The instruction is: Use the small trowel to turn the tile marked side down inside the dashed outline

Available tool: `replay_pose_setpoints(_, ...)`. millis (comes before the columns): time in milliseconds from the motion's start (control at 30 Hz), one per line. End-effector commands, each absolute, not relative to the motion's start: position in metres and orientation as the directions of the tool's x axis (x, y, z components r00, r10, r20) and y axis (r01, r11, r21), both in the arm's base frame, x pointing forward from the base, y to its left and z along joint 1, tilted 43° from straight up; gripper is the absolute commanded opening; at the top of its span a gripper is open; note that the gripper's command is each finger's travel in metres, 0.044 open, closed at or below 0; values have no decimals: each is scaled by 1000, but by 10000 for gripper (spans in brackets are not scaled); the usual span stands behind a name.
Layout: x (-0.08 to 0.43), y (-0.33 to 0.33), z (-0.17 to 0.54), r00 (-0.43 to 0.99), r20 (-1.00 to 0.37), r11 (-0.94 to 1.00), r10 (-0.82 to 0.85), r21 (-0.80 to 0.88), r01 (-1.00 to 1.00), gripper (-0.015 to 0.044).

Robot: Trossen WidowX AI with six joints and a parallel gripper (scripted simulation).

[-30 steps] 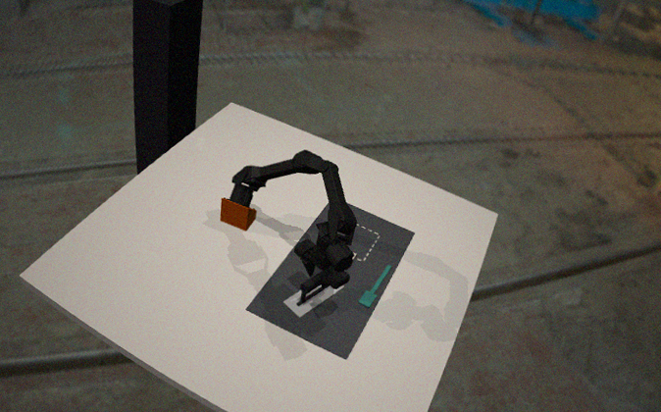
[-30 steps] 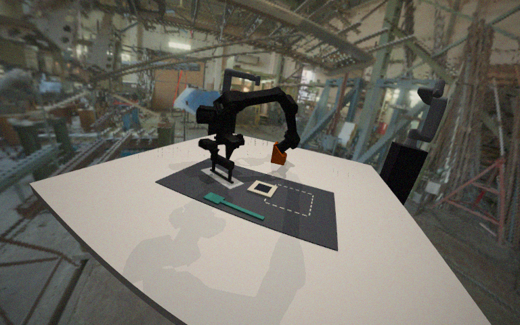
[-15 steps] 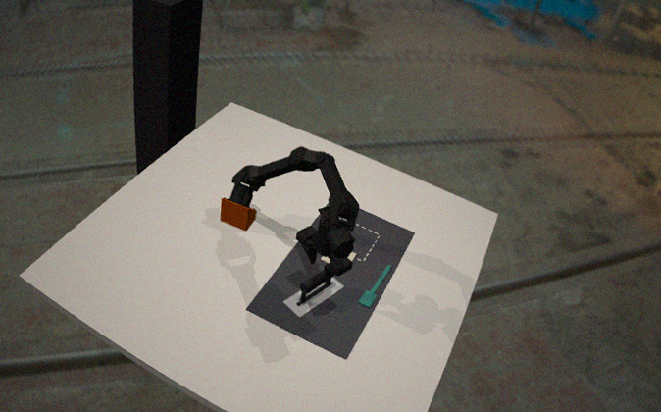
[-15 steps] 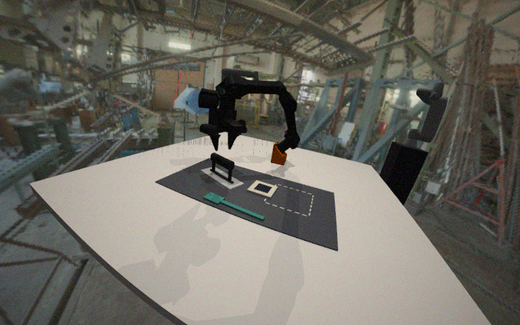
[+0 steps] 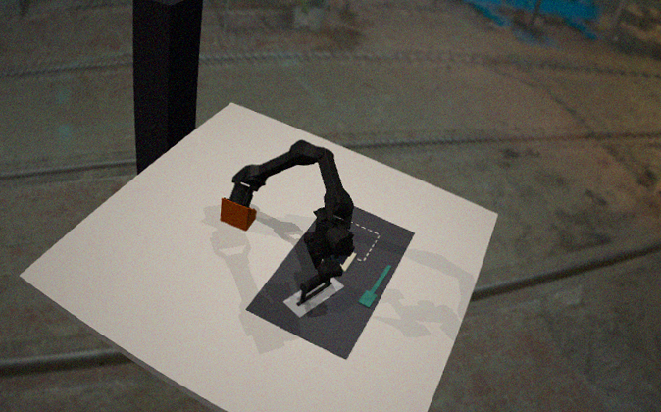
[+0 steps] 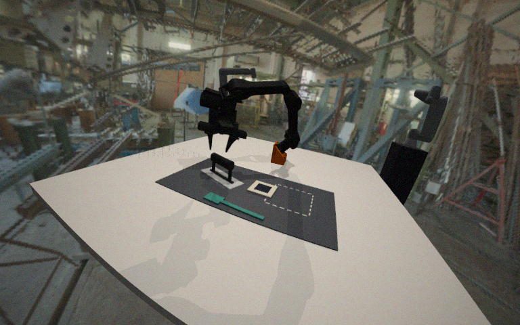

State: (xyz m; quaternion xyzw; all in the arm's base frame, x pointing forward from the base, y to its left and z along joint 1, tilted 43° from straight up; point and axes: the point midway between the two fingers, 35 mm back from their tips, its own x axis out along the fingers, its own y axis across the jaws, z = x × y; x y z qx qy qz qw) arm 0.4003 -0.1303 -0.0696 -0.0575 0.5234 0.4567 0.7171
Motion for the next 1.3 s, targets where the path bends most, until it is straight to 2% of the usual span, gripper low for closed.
replay_pose_setpoints(0, 399, -130, -74, 54, -813, 649, 580, 421, -633, 300)
replay_pose_setpoints(500, 401, -130, -85, 177, -842, 856, 510, 478, -196, 300)
replay_pose_setpoints(1100, 400, -130, -90, 258, -851, 861, 457, 496, 110, 300)
replay_pose_setpoints(1267, 399, -129, -91, 299, -848, 817, 437, 514, 261, 300)
